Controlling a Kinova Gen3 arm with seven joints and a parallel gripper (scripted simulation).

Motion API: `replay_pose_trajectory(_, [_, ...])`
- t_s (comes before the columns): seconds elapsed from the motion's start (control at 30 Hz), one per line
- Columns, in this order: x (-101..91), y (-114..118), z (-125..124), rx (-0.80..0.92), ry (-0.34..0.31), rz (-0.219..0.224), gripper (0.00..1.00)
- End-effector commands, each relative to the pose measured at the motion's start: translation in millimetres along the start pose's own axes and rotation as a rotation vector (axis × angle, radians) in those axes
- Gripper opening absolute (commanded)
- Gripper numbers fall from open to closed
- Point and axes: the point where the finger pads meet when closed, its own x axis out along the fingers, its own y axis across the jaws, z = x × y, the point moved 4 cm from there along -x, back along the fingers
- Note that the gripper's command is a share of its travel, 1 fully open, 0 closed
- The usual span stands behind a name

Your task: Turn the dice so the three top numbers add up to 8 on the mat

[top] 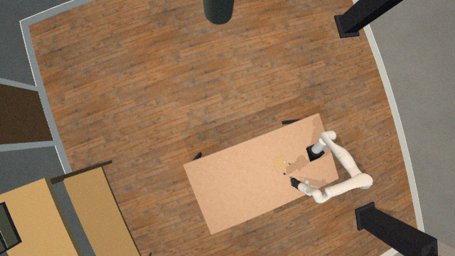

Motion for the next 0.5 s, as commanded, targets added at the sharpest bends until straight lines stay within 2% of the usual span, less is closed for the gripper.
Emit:
replay_pose_trajectory(0.0, [1.7,-3.6,11.9,0.003,0.064,-0.003,0.64])
replay_pose_trajectory(0.13, [0.5,-3.8,14.8,0.003,0.093,-0.001,0.64])
replay_pose_trajectory(0.4, [0.1,-4.0,15.7,0.003,0.102,-0.001,0.64])
replay_pose_trajectory(0.43, [0.1,-4.0,15.7,0.003,0.102,-0.001,1.00])
replay_pose_trajectory(0.47, [0.1,-4.0,15.7,0.003,0.102,-0.001,1.00])
